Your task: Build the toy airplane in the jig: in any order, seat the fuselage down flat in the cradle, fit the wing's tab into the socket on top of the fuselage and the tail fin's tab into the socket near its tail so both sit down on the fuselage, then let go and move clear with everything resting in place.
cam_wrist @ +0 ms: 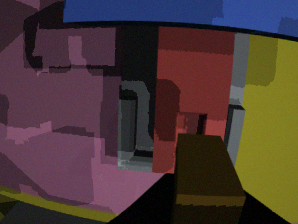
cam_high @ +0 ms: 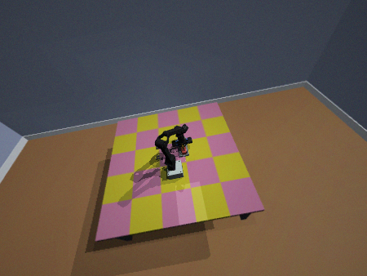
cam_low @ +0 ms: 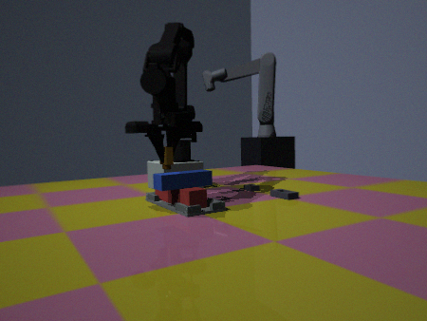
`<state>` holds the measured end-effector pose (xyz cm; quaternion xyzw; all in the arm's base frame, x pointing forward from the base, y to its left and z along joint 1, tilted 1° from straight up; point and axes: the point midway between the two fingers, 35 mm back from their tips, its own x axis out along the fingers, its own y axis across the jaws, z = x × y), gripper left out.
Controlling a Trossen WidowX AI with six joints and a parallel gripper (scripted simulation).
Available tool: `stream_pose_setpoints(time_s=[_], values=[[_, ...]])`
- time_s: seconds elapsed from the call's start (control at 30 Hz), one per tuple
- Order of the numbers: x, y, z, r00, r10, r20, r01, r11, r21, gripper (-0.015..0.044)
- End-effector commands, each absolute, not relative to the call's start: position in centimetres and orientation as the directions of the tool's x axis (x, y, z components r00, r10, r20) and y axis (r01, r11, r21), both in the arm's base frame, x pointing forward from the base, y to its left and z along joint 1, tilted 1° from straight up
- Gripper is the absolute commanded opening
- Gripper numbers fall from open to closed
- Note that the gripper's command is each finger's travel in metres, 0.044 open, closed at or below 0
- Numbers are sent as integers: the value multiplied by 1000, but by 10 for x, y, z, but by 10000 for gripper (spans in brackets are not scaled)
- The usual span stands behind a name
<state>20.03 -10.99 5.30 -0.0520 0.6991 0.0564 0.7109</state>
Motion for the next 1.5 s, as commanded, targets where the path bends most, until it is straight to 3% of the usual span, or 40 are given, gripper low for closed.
stream_pose_setpoints(time_s=[0.0, 1.17, 1.47], values=[[200, -110, 53, 18, 9, -1000, -156, 988, 6, 66], [202, -110, 14, 17, 7, -1000, -157, 988, 4, 79], [202, -110, 14, 17, 7, -1000, -157, 988, 4, 0]])
